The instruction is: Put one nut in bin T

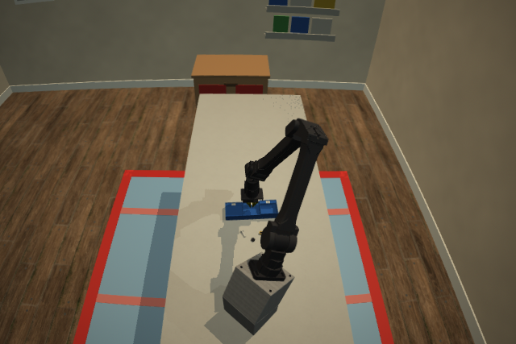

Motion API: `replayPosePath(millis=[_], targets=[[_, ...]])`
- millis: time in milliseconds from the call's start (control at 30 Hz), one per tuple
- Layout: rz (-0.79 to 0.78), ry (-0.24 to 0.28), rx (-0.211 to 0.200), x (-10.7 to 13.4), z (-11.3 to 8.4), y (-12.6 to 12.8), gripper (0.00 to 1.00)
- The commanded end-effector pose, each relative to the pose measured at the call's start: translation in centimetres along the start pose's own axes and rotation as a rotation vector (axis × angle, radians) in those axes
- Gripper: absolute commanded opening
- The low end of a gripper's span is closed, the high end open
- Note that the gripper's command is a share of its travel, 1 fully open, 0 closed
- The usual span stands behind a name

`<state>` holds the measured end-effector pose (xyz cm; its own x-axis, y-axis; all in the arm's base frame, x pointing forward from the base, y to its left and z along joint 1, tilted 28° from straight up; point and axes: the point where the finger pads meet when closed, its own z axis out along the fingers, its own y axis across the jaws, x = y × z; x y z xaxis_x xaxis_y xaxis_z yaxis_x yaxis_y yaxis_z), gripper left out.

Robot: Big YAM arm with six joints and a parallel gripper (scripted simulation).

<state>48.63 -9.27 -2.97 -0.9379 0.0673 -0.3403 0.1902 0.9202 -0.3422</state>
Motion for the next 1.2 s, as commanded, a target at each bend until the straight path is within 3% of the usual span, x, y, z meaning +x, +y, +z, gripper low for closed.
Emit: replayPosePath(millis=[0, 233, 500, 600, 733, 833, 1167], targets=[[-0.004, -0.012, -0.005, -0.2, -1.5, 0.5, 0.08], [0.000, -0.010, -0.003, -0.1, -2.4, 0.3, 0.08], [-0.004, -0.012, -0.005, -0.1, -4.8, 0.5, 0.08], [0.001, 0.031, 0.004, 1.1, -3.1, 0.0, 0.08], [-0.003, 0.025, 0.002, 1.0, -3.1, 0.0, 0.08], [-0.006, -0.007, -0.004, -0.8, -3.9, 2.5, 0.08], [-0.007, -0.008, -0.005, -0.7, -4.0, 6.6, 0.08]])
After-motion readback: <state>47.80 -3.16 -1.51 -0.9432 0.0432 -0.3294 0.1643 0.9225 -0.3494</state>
